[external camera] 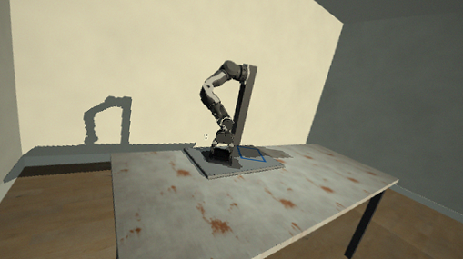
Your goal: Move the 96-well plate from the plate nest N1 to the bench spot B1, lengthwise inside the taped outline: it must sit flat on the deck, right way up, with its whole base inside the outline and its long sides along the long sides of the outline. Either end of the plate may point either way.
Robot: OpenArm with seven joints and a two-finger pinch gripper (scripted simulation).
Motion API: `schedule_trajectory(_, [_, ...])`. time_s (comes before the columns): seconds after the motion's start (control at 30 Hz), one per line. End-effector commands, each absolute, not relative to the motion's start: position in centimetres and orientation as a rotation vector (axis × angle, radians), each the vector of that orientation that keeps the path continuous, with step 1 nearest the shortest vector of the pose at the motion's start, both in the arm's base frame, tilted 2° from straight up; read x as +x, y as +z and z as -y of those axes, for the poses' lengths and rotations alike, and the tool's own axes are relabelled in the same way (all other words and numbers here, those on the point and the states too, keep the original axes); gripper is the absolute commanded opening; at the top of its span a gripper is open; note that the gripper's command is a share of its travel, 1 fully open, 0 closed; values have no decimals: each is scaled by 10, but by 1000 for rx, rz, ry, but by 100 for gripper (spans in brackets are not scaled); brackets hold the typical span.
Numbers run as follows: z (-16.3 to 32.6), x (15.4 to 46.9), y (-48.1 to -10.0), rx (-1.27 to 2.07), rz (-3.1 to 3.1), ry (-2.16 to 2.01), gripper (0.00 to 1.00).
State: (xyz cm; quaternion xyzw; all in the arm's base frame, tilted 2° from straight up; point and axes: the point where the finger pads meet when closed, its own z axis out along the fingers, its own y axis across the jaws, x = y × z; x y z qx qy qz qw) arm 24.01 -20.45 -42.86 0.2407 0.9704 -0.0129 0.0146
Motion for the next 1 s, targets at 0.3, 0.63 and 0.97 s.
schedule_trajectory(0.3, [204, 241, -428, 750, -3019, -38, 0])
schedule_trajectory(0.63, [204, 241, -415, 751, -3018, -39, 0])
schedule_trajectory(0.97, [204, 242, -396, 752, -3017, -39, 0])
